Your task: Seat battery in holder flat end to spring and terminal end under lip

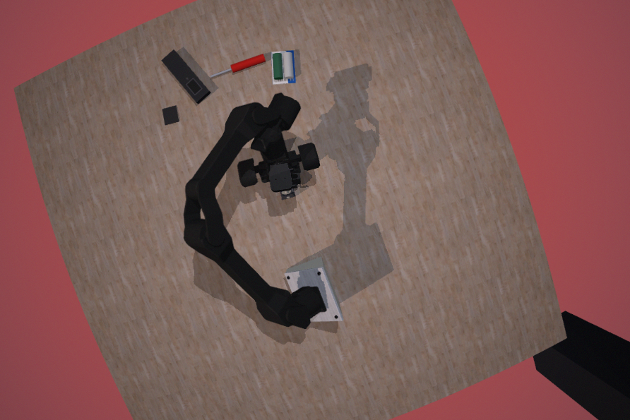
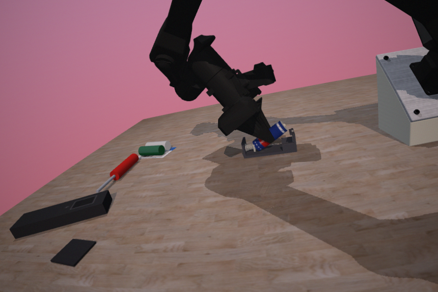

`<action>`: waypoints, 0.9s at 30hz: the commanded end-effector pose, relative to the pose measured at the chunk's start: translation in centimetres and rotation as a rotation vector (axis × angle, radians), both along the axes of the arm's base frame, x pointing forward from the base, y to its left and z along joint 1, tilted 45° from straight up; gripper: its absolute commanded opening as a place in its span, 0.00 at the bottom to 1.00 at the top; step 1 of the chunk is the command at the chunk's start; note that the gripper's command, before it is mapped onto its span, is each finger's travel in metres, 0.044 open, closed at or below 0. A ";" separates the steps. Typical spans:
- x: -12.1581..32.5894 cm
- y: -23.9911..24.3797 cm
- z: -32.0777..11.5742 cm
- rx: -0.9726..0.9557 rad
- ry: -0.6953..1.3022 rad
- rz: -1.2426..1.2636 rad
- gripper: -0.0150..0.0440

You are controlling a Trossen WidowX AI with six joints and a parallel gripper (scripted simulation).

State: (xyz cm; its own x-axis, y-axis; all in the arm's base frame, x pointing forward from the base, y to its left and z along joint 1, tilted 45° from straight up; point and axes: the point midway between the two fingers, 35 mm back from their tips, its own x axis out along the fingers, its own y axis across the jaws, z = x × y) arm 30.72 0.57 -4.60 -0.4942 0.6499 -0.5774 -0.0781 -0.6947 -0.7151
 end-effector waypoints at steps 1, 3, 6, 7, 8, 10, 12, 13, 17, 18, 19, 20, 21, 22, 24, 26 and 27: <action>0.4 0.0 0.0 -0.001 -0.005 -0.001 0.39; 0.5 0.0 0.0 0.000 -0.004 0.000 0.39; 0.6 0.0 0.0 0.000 -0.003 0.001 0.39; 0.7 0.0 0.0 0.000 -0.003 0.001 0.39; 0.7 0.0 0.0 0.000 -0.003 0.002 0.39; 0.8 0.0 0.0 0.000 -0.002 0.002 0.39; 0.9 0.0 -0.1 0.000 -0.002 0.003 0.39; 1.0 0.0 -0.1 0.000 -0.002 0.003 0.39; 1.2 0.0 -0.1 -0.001 -0.001 0.004 0.39; 1.2 0.0 -0.1 -0.001 -0.001 0.005 0.39; 1.3 0.0 -0.1 -0.001 -0.001 0.005 0.39; 1.3 0.0 -0.1 -0.001 -0.001 0.005 0.39; 1.4 0.0 -0.1 -0.001 -0.001 0.005 0.39; 1.4 0.0 -0.1 -0.001 -0.001 0.006 0.39; 1.4 0.0 -0.1 -0.001 -0.001 0.005 0.39; 1.4 0.0 -0.1 -0.003 -0.005 0.001 0.39; 1.4 0.0 -0.1 -0.004 -0.008 -0.003 0.39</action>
State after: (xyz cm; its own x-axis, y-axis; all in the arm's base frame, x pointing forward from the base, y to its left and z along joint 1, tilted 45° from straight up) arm 31.64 0.51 -4.64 -0.5117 0.6420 -0.5709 -0.0803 -0.6973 -0.7123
